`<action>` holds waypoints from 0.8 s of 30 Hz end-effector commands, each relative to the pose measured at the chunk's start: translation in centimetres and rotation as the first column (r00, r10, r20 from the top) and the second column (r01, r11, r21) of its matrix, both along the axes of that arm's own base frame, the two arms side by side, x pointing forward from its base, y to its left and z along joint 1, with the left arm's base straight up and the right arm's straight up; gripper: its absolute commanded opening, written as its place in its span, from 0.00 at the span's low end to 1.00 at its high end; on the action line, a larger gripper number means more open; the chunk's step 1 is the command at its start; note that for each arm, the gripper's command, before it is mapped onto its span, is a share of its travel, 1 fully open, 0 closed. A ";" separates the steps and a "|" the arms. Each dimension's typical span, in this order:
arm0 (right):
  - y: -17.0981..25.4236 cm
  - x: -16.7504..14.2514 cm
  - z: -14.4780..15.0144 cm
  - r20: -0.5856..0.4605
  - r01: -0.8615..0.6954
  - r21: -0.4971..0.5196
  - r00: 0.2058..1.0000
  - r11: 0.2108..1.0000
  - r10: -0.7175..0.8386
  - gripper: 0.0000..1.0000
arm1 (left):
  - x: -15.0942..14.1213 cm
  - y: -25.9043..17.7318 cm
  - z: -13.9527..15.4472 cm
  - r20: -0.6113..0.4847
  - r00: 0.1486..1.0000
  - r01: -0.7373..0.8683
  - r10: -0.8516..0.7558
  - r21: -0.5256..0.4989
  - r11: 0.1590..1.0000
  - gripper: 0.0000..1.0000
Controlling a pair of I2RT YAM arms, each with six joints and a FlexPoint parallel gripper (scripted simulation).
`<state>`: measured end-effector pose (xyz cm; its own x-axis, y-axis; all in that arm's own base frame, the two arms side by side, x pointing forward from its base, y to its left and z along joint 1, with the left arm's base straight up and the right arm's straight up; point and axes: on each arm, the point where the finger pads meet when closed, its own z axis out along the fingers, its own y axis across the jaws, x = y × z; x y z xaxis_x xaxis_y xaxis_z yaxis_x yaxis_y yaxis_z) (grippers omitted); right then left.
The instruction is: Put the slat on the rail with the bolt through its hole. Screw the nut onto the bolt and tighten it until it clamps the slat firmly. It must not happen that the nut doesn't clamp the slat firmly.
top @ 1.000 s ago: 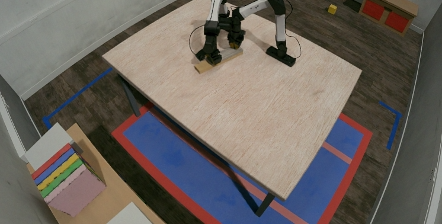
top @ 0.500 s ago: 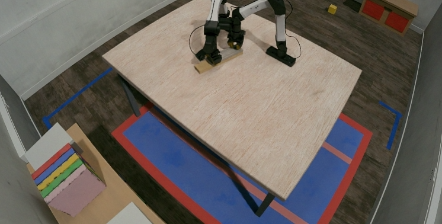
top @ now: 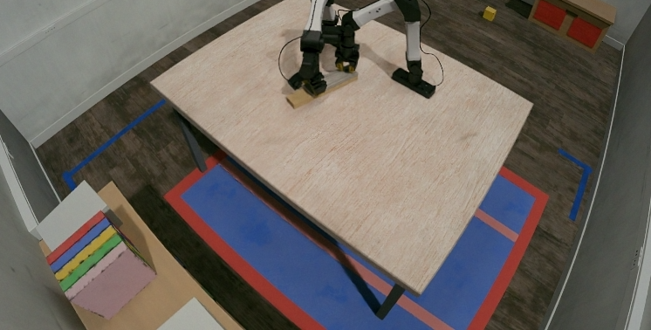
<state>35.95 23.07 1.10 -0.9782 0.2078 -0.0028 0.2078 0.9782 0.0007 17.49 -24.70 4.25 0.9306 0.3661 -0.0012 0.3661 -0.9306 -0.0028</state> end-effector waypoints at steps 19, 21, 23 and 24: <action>0.3 0.3 0.7 0.019 0.001 0.011 1.000 1.000 -0.002 0.67 | 0.3 -0.4 1.5 -0.013 0.267 -0.964 0.964 -0.026 0.266 0.36; 0.3 0.3 0.7 0.019 0.001 0.011 1.000 1.000 -0.002 0.67 | 0.2 -0.4 1.5 -0.015 0.152 -0.988 0.988 -0.022 0.152 0.36; 0.3 0.3 0.7 0.019 0.001 0.011 1.000 1.000 -0.002 0.67 | 0.2 -0.4 1.5 -0.017 0.037 -0.999 0.999 -0.019 0.037 0.36; 0.3 0.3 0.7 0.019 0.001 0.011 1.000 1.000 -0.002 0.67 | 0.2 -0.4 1.5 -0.018 -0.020 -1.000 1.000 -0.018 -0.020 0.36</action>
